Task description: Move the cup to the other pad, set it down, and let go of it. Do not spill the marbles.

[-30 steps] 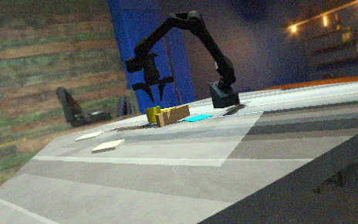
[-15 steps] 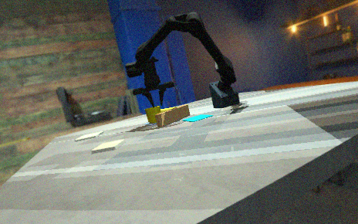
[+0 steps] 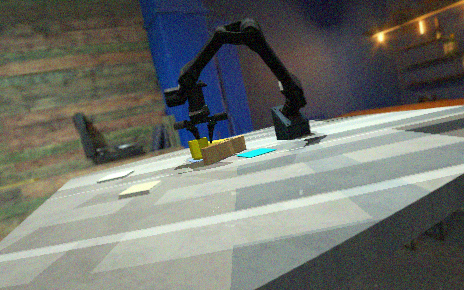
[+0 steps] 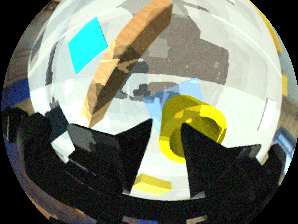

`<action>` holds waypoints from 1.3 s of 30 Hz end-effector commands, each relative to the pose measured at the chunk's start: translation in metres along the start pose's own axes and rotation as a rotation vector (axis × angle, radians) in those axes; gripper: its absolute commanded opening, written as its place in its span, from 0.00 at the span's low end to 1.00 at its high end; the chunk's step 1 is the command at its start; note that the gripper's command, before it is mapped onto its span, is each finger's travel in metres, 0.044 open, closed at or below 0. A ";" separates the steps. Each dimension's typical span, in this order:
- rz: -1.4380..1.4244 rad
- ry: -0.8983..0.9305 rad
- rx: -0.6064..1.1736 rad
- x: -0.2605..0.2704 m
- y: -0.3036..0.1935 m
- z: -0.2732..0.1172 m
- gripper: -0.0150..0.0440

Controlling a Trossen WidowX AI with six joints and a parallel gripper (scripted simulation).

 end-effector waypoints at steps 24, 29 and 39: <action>0.001 0.003 0.000 0.001 0.000 0.009 0.37; 0.001 0.003 0.000 0.001 0.000 0.009 0.31; 0.003 0.003 0.000 0.000 0.000 -0.007 0.25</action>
Point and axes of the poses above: the point midway between the two fingers, 35 mm back from their tips, its own z axis out along the fingers, its own x axis across the jaws, y = z × x, the point moved 10 cm from there along -z, back along the fingers, and after that the axes turned 11 degrees about z, right-handed, at the moved point
